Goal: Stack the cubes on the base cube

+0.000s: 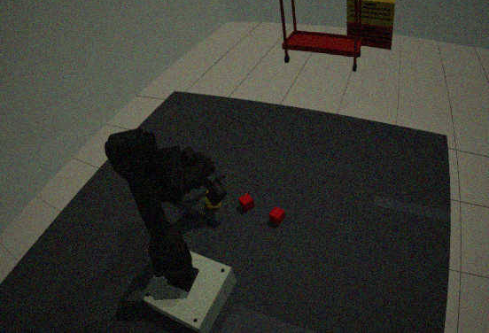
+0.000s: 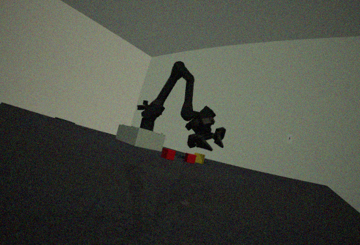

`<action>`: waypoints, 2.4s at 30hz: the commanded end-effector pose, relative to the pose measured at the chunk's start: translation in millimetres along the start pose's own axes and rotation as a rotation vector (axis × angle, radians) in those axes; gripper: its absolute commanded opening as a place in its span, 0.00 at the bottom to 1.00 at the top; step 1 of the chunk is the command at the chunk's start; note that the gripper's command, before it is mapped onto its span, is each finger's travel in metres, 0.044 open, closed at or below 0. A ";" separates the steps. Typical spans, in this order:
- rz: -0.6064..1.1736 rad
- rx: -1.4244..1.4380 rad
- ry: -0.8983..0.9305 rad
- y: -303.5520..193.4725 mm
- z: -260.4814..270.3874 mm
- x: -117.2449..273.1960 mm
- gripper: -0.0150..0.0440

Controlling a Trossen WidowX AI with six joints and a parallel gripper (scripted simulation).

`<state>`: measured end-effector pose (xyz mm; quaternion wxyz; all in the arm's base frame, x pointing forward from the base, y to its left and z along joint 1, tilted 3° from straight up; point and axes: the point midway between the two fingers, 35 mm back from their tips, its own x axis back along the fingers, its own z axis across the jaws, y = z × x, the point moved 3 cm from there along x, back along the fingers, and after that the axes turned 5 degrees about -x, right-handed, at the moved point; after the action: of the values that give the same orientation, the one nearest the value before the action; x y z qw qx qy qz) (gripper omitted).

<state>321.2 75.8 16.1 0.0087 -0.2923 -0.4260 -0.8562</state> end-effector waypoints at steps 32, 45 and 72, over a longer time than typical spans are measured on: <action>0.708 1.354 -0.132 115.1 -79.4 -51.4 0.70; 1.009 1.672 0.158 164.1 -115.9 -22.8 0.70; 1.136 1.840 0.505 155.3 -169.7 -15.0 0.70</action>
<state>293.5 -152.4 56.0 0.6987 -0.1480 -0.6896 -0.1198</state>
